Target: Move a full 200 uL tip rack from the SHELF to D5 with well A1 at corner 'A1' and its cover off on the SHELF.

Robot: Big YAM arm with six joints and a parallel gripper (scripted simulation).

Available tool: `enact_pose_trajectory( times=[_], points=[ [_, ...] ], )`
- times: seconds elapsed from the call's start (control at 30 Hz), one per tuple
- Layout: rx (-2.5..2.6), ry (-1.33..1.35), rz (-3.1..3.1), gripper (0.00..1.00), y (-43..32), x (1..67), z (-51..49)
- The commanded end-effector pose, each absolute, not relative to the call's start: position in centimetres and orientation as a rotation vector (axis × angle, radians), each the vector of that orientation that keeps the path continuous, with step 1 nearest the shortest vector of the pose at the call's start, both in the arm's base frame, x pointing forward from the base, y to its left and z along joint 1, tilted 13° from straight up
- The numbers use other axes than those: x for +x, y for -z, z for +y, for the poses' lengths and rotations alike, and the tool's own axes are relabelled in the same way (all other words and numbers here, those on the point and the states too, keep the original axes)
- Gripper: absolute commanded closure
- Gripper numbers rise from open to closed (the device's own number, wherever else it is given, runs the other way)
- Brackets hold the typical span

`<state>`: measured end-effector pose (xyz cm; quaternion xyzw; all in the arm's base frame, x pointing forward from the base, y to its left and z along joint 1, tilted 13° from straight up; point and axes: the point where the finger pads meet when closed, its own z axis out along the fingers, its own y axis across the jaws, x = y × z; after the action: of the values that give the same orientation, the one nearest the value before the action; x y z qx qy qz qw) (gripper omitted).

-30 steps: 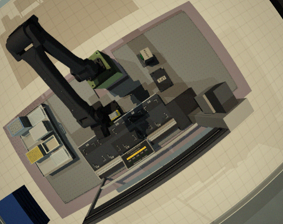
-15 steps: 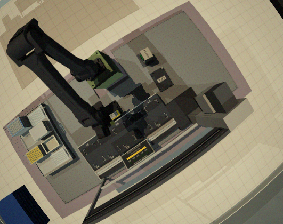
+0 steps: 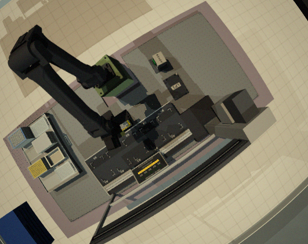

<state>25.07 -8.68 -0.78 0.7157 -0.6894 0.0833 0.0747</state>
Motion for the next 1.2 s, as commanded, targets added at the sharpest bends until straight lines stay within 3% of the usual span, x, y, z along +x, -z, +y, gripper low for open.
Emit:
enact_pose_trajectory(
  times=[0.0,1.17],
  points=[
    [2.156,-0.261,-2.074,0.00,1.3,25.5,-9.0],
    [2.154,-0.255,-2.073,0.00,6.4,25.4,-10.1]
  ],
)
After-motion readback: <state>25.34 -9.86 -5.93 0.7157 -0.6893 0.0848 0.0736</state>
